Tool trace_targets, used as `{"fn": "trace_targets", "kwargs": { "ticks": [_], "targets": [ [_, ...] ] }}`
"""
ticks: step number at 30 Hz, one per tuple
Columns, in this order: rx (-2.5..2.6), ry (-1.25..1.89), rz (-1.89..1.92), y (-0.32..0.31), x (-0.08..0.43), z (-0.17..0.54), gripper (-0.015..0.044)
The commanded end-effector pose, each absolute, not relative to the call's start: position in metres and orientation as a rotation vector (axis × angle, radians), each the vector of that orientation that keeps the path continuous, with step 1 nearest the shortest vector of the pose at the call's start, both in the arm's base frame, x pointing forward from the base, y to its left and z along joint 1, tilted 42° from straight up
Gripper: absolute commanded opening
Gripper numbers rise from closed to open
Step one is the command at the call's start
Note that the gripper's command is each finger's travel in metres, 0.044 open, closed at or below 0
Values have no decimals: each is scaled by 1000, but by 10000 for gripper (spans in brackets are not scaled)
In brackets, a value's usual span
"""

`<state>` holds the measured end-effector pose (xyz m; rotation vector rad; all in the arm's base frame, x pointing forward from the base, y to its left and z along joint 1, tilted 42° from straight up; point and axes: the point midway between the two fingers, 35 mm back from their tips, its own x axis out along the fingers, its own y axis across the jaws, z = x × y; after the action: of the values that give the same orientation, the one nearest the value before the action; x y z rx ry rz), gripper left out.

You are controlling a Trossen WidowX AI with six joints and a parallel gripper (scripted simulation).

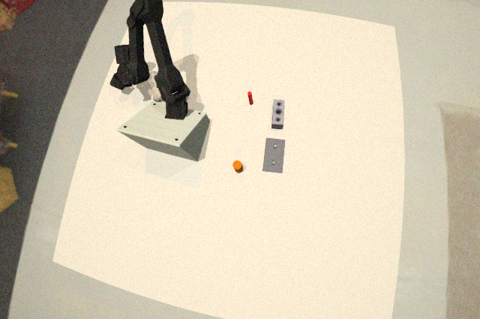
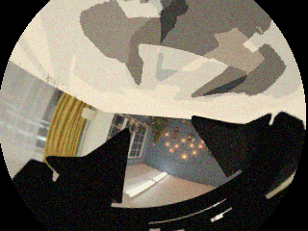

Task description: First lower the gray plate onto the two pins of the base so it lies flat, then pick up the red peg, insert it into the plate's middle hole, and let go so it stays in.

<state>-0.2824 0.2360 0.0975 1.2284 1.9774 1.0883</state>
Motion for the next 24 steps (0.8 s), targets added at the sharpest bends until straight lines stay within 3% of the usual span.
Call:
{"fn": "trace_targets", "kwargs": {
  "ticks": [1,18,24],
  "targets": [
    [1227,1973,1093,236,-283,98,426],
    [681,1383,1550,285,-311,129,440],
    [154,905,1766,283,-331,117,440]
  ]
}}
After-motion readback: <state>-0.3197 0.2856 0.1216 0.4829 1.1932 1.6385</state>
